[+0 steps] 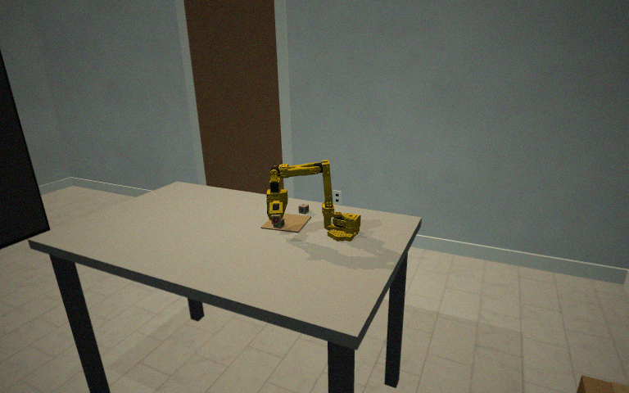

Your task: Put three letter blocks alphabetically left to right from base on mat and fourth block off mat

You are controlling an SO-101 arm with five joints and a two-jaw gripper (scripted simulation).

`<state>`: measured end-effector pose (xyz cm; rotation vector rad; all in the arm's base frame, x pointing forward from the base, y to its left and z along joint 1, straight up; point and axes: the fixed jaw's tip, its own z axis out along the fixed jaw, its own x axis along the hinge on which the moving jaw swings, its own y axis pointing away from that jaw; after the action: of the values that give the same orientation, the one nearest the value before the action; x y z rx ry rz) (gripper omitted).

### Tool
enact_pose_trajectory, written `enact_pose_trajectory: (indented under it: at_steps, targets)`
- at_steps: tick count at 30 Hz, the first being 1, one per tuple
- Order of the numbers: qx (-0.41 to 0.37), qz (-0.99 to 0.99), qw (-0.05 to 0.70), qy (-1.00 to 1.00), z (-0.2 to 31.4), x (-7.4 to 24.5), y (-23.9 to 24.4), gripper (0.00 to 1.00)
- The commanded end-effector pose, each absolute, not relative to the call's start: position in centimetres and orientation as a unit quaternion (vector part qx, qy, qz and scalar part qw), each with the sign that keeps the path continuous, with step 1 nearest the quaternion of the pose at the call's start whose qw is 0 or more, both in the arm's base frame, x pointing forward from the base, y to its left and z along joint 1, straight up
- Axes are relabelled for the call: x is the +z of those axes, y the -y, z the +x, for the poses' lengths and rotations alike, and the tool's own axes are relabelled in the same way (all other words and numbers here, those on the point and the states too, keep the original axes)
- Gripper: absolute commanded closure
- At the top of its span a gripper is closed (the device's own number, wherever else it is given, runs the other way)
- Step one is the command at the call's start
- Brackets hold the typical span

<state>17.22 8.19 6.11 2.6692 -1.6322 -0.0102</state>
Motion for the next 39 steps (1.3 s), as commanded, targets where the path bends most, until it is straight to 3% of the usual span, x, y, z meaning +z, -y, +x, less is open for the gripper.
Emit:
enact_pose_trajectory:
  at_steps: [1, 16, 39]
  targets:
    - [0.033, 0.804, -0.043, 0.592, 19.5, 7.8, -5.7, 1.00]
    - [0.039, 0.693, -0.037, 0.719, 20.3, 7.6, 0.9, 1.00]
    - [0.039, 0.686, -0.037, 0.726, 20.2, 7.6, 1.3, 1.00]
